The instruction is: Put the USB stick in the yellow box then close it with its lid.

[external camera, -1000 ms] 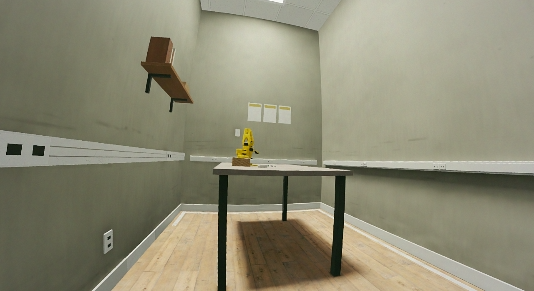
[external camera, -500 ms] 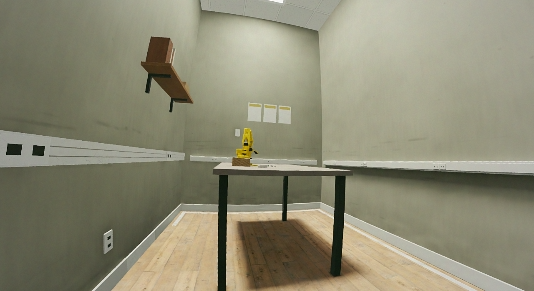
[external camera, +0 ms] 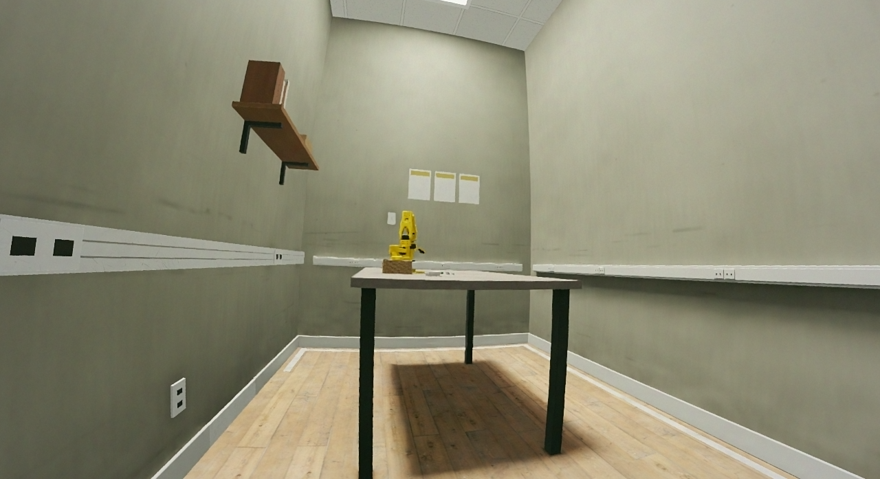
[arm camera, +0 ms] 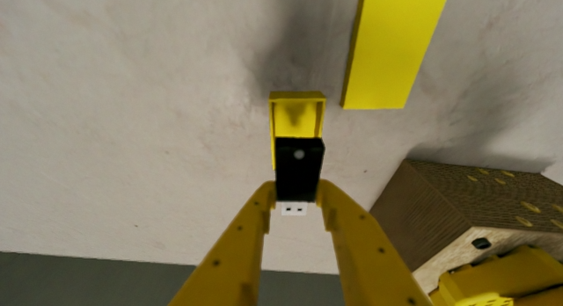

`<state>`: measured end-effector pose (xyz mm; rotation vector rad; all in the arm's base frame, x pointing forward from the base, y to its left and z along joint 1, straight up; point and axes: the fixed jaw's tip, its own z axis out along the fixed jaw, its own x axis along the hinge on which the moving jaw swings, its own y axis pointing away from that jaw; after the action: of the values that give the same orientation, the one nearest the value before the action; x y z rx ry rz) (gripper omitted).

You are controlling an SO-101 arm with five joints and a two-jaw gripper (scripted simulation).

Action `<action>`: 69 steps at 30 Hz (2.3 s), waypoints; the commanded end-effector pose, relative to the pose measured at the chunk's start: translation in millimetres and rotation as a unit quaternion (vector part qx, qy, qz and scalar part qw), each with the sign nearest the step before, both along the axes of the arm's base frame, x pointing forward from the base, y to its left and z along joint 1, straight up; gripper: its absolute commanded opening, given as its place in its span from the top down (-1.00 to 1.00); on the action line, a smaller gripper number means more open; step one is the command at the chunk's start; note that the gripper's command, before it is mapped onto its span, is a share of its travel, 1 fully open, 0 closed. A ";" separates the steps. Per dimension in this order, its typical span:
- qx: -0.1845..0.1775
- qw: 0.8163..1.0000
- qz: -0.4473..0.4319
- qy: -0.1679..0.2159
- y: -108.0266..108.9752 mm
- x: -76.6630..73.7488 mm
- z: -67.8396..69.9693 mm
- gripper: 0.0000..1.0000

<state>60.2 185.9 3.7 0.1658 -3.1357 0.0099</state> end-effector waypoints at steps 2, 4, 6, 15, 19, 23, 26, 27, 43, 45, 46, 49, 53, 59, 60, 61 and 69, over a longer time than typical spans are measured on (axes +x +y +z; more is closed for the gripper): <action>0.006 1.000 -0.001 -0.002 0.3 -2.3 1.1 0.85; 0.006 1.000 -0.001 -0.002 0.3 -2.6 0.9 0.85; 0.006 1.000 -0.001 -0.002 0.3 -2.8 0.9 0.85; 0.006 1.000 -0.001 -0.002 0.2 -2.9 0.9 0.85; 0.006 1.000 -0.001 -0.002 -0.2 -3.2 0.9 0.85; 0.006 1.000 -0.001 -0.002 -0.9 -3.7 0.9 0.85; 0.006 1.000 -0.001 -0.002 -1.3 -4.0 0.9 0.85; 0.006 1.000 -0.001 -0.002 -1.3 -4.0 0.9 0.85; 0.006 1.000 -0.001 -0.002 -3.0 -5.1 0.8 0.85; 0.006 1.000 -0.001 -0.002 -3.0 -5.1 0.8 0.85; 0.006 1.000 -0.001 -0.002 -3.0 -5.1 0.8 0.85; 0.006 1.000 -0.001 -0.002 -2.9 -5.1 0.4 0.85; 0.006 1.000 -0.001 -0.002 -2.7 -5.0 -1.4 0.85; 0.006 1.000 -0.001 -0.002 -2.2 -4.8 -7.2 0.85; 0.006 1.000 -0.001 -0.002 -2.2 -4.8 -7.2 0.85; 0.006 1.000 -0.001 -0.002 -2.2 -4.8 -7.2 0.85; 0.006 1.000 -0.001 -0.002 -1.8 -4.6 -19.1 0.85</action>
<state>57.7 186.0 -8.1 0.1664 -3.1450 -0.0282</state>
